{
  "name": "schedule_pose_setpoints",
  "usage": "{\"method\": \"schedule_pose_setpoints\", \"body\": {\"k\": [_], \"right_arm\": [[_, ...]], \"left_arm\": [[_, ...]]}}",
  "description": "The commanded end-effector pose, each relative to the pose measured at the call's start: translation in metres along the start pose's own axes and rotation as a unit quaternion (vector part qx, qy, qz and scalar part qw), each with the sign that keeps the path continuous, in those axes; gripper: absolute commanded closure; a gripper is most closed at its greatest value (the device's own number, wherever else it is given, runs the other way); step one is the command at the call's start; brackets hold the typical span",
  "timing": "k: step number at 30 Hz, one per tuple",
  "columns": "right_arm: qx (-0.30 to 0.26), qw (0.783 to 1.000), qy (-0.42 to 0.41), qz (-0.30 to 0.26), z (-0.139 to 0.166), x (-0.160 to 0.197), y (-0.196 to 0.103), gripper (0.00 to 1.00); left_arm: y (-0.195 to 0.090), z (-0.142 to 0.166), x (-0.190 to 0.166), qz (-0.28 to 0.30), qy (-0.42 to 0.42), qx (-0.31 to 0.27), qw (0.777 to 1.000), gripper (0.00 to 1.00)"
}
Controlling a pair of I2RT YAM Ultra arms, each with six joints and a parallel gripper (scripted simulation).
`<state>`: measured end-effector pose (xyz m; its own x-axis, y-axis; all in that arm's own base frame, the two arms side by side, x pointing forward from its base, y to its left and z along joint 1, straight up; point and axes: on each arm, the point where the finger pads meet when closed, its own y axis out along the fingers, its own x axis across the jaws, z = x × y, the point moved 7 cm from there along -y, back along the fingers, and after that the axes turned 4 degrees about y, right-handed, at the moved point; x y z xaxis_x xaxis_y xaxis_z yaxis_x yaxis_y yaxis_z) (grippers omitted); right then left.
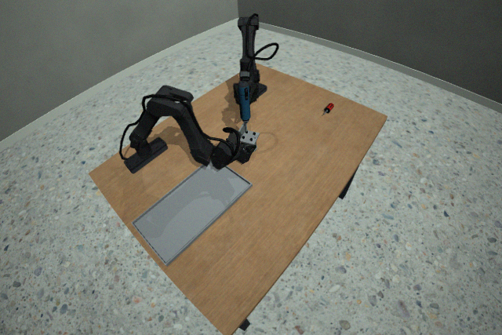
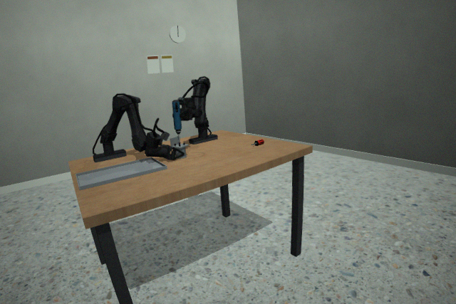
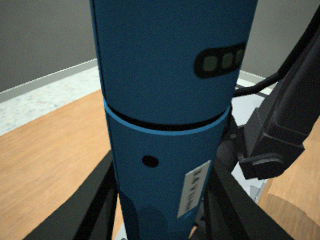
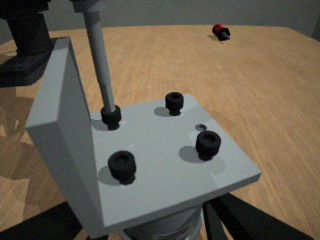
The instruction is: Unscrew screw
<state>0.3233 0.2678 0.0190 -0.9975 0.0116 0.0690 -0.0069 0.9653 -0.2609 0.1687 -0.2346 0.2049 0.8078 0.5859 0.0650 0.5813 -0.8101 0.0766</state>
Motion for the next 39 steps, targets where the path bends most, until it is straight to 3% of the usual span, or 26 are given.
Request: {"method": "schedule_pose_setpoints", "body": {"k": [1, 39], "right_arm": [[-0.011, 1.000, -0.010, 0.002, -0.0132, -0.0024, -0.0049, 0.41], [-0.011, 1.000, -0.010, 0.002, -0.0132, -0.0024, -0.0049, 0.41]], "left_arm": [[0.0061, -0.0359, 0.0012, -0.004, -0.003, -0.062, 0.998, 0.58], [0.0077, -0.0458, 0.0007, -0.004, -0.003, -0.077, 0.997, 0.58]]}}
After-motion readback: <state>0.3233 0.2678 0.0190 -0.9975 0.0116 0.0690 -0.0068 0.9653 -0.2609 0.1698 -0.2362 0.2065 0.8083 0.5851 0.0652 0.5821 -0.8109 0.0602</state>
